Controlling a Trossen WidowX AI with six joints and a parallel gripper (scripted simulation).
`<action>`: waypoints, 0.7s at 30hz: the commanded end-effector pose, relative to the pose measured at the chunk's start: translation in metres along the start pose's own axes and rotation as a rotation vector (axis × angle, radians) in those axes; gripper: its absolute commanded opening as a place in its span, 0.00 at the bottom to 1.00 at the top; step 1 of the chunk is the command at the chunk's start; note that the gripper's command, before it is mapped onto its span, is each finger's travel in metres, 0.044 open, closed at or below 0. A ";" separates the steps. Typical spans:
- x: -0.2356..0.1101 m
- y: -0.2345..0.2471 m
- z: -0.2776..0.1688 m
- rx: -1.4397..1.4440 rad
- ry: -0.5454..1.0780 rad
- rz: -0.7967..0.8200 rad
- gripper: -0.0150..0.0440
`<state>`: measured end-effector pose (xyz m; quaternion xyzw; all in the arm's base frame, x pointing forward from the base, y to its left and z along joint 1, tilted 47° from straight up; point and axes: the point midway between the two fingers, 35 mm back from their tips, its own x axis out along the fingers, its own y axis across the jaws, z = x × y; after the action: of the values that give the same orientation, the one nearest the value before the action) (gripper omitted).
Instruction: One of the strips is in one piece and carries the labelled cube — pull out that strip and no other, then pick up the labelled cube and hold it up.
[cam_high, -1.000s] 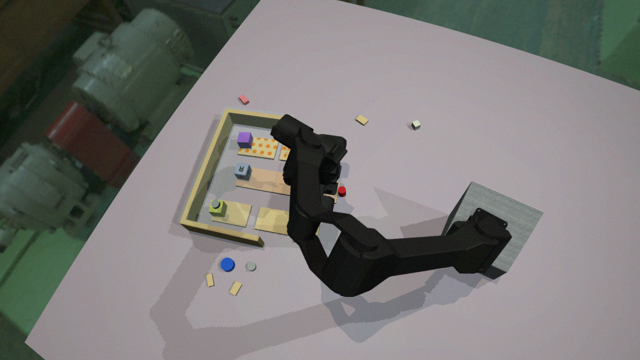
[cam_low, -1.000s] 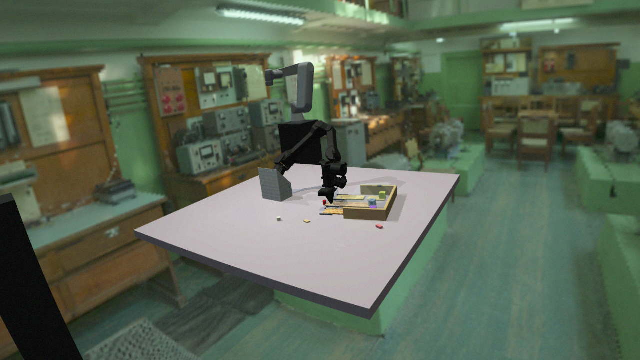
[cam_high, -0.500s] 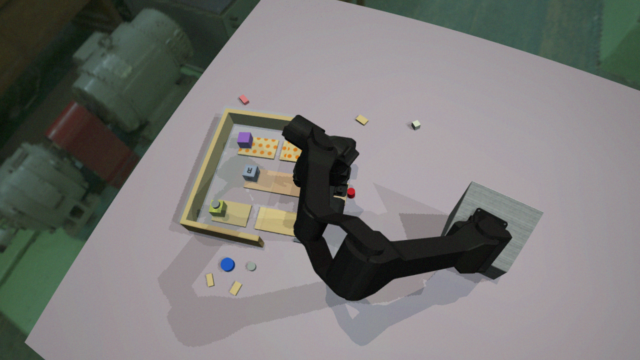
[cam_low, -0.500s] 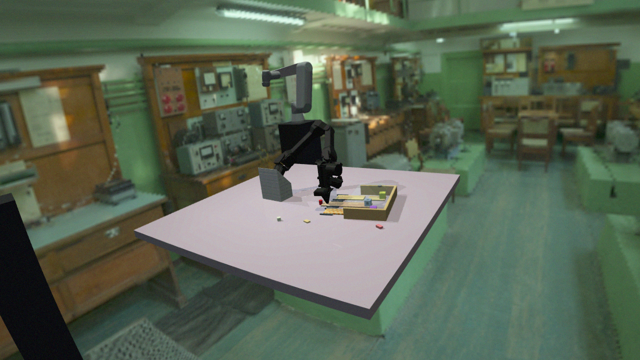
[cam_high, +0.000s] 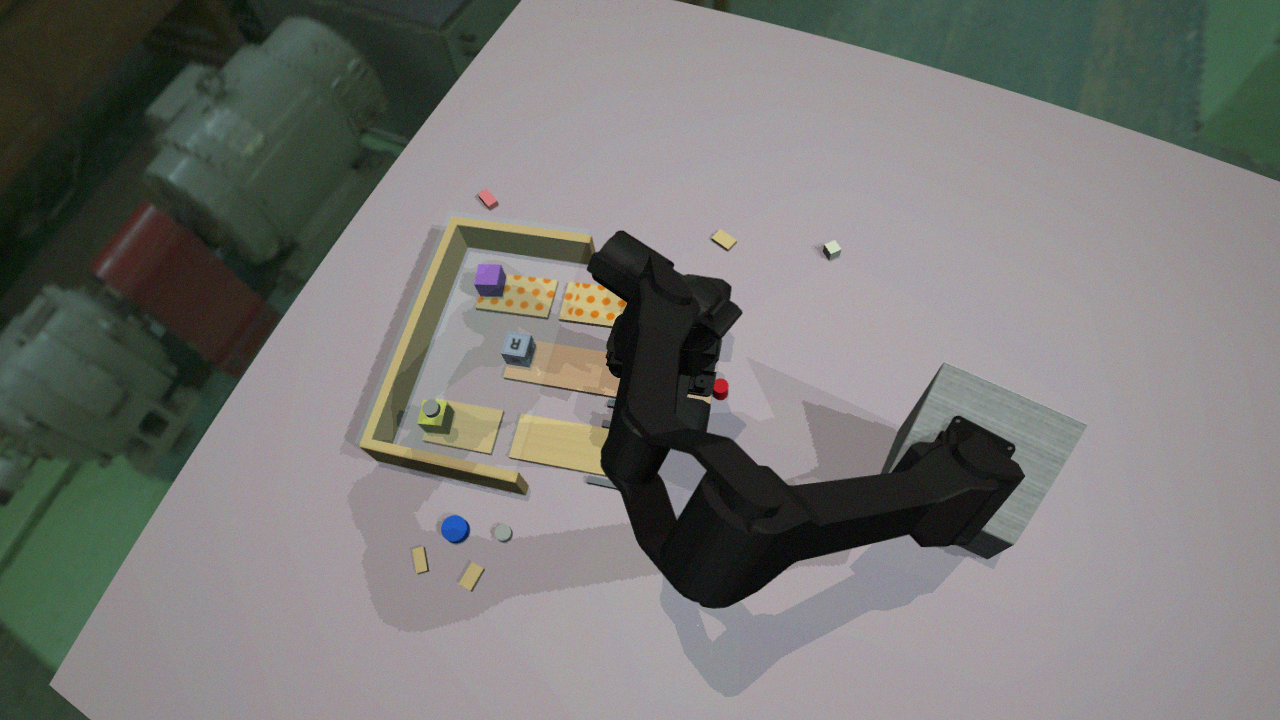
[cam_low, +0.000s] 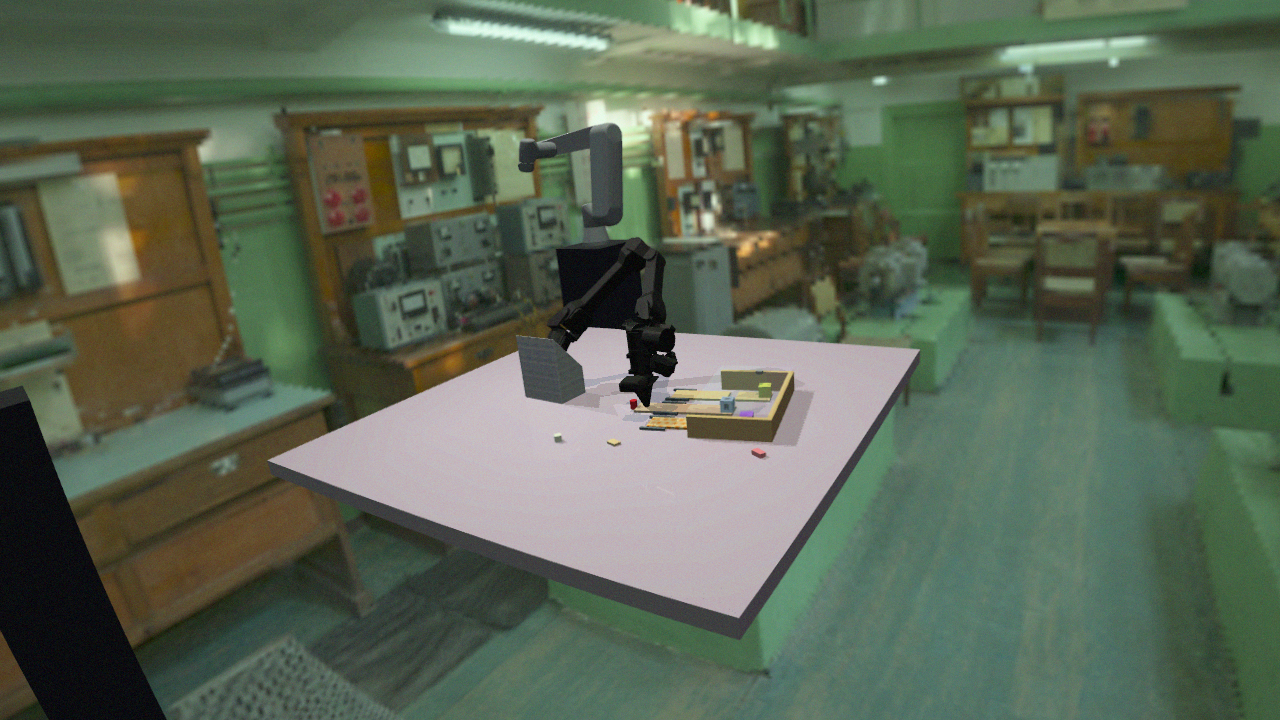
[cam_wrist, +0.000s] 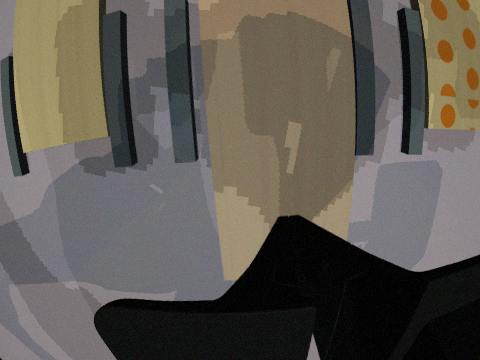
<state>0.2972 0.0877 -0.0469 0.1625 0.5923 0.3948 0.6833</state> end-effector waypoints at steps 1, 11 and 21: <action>0.004 0.001 -0.015 0.008 0.021 0.005 0.25; 0.004 0.001 -0.029 0.008 0.022 0.005 0.25; 0.004 0.001 -0.045 0.009 0.023 0.005 0.25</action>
<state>0.2687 0.0801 -0.0544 0.1643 0.5915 0.3953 0.6832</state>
